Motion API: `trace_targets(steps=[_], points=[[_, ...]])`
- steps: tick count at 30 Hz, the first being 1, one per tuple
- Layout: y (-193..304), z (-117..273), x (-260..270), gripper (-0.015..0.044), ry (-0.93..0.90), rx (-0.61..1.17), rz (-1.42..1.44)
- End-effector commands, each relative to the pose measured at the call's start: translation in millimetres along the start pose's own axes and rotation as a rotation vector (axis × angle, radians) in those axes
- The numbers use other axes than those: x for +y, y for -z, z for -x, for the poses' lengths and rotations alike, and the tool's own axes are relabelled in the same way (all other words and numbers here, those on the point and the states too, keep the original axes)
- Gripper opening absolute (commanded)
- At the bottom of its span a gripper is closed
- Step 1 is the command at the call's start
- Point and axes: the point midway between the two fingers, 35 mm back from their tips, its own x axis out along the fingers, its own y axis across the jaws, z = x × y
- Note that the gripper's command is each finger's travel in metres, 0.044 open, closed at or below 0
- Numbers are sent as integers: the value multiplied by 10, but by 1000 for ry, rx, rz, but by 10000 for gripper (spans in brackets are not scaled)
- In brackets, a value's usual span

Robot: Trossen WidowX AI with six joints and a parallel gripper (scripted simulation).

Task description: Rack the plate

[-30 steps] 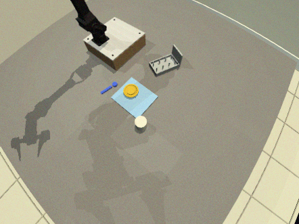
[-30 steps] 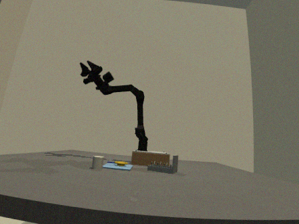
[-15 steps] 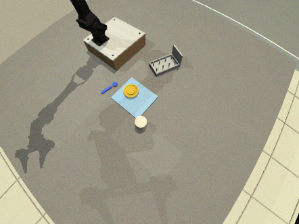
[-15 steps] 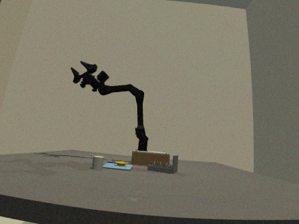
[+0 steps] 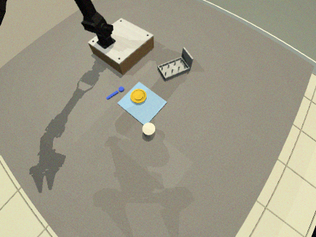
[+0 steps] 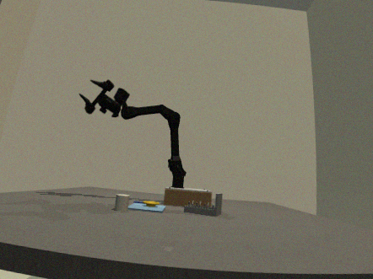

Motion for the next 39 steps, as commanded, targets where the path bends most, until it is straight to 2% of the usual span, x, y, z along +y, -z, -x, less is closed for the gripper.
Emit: trace_targets(steps=[1, 21, 39], points=[[-251, -86, 135, 400, -54, -38, -139], [-1559, -249, 494, 400, -369, -196, -725], [-2902, 74, 681, 400, -813, -263, -1137]])
